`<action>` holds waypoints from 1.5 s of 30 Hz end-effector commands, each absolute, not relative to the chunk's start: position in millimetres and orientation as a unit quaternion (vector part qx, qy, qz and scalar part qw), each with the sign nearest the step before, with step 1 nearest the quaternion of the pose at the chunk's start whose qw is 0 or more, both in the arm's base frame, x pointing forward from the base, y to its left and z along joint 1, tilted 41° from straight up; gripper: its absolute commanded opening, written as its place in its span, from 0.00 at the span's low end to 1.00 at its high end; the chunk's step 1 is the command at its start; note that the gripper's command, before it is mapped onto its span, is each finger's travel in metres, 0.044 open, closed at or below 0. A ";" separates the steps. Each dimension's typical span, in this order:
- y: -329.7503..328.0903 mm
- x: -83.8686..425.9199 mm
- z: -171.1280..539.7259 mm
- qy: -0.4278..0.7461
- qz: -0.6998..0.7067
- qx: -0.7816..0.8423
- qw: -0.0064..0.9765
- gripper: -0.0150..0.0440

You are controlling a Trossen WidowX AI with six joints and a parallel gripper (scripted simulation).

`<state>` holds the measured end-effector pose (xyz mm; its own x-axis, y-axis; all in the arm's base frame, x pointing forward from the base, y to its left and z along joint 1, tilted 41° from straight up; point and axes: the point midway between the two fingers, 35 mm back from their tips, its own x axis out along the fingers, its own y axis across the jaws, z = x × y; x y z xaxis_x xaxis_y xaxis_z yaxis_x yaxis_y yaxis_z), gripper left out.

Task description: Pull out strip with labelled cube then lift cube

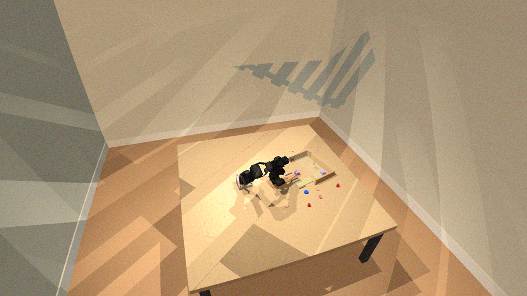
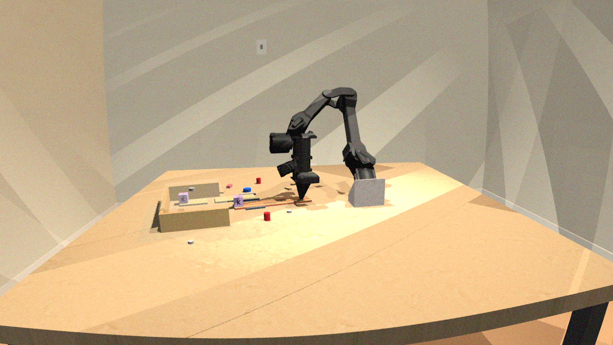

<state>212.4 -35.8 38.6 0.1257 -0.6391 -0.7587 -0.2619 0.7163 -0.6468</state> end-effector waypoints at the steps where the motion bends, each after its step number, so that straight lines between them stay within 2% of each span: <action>1: -39.9 203.7 35.6 0.655 -0.144 -0.350 0.654 0.25; 31: -39.9 203.7 35.6 0.655 -0.144 -0.350 0.654 0.25; 39: -8.9 207.2 69.4 0.655 -0.144 -0.350 0.654 0.25; 45: -2.9 233.4 67.9 0.647 -0.175 -0.317 0.671 0.52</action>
<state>222.5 -6.6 68.0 0.1042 -0.6463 -0.7559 -0.2104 0.7285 -0.6519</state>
